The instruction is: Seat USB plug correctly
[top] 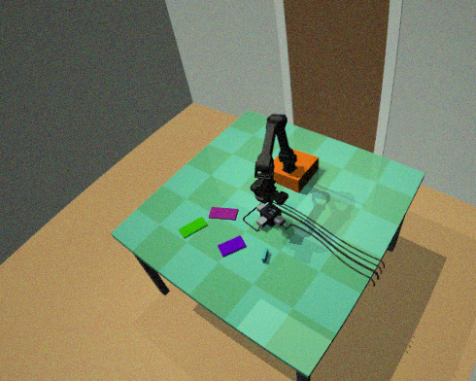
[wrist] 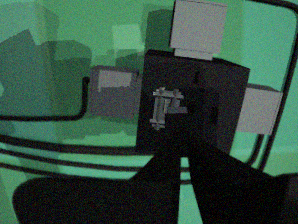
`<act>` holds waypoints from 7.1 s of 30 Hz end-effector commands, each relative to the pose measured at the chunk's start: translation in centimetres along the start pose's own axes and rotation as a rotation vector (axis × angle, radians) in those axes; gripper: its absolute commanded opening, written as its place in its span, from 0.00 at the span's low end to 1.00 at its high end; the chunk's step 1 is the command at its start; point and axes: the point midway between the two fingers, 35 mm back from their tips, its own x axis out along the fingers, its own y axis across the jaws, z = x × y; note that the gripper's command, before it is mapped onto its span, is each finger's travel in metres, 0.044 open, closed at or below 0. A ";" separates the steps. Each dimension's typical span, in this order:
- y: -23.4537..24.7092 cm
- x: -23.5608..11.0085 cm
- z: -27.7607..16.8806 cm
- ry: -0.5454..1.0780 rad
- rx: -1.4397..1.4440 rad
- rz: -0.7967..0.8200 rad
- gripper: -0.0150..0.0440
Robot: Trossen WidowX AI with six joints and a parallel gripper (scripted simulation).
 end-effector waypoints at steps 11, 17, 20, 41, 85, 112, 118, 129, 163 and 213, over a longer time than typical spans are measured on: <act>0.0 0.0 0.0 0.000 0.368 0.000 0.25; 0.0 0.0 0.0 0.000 0.525 0.000 0.25; 0.0 0.0 0.0 0.000 0.603 0.000 0.25; 0.0 0.1 0.0 0.000 1.153 0.000 0.25; 0.0 0.1 0.0 0.004 1.711 0.005 0.25; 0.2 0.4 0.0 0.019 1.712 0.022 0.25; 0.2 0.5 0.0 0.022 1.713 0.025 0.25; 0.3 0.6 0.0 0.028 1.713 0.032 0.25; 0.4 1.0 -0.1 0.046 1.714 0.052 0.25; 0.6 1.6 -0.1 0.062 1.715 0.069 0.25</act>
